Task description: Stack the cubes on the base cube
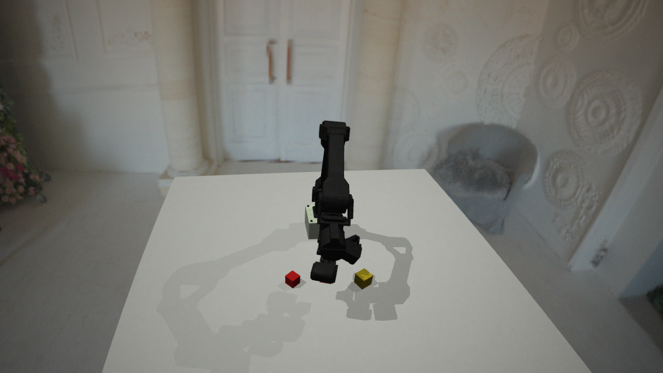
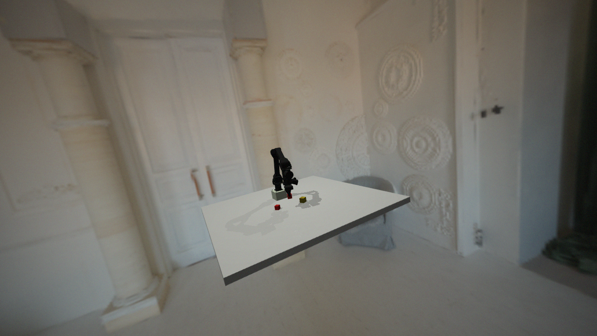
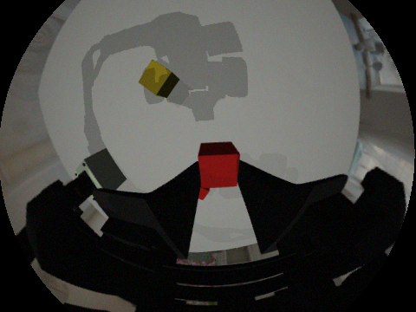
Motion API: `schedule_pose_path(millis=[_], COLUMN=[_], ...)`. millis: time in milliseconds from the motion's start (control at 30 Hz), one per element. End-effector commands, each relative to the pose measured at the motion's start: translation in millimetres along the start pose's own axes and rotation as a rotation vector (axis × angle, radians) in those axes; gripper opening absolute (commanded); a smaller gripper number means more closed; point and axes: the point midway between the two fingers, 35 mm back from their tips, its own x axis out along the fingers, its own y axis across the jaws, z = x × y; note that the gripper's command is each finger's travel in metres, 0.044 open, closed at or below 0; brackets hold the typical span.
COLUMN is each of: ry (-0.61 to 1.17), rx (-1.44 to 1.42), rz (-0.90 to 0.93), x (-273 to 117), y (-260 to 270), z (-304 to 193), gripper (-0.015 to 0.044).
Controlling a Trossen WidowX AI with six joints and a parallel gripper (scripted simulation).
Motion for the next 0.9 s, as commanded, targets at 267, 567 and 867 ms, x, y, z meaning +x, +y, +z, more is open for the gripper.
schedule_pose_path(millis=[267, 567, 867], ry=[-0.008, -0.011, -0.014], rx=[-0.002, 0.219, 0.457], rz=[-0.019, -0.017, -0.013], x=[-25.1, -19.4, -13.3], y=[0.4, 12.2, 26.5], z=[1.0, 21.0, 41.1], gripper=[0.0105, 0.0105, 0.0105])
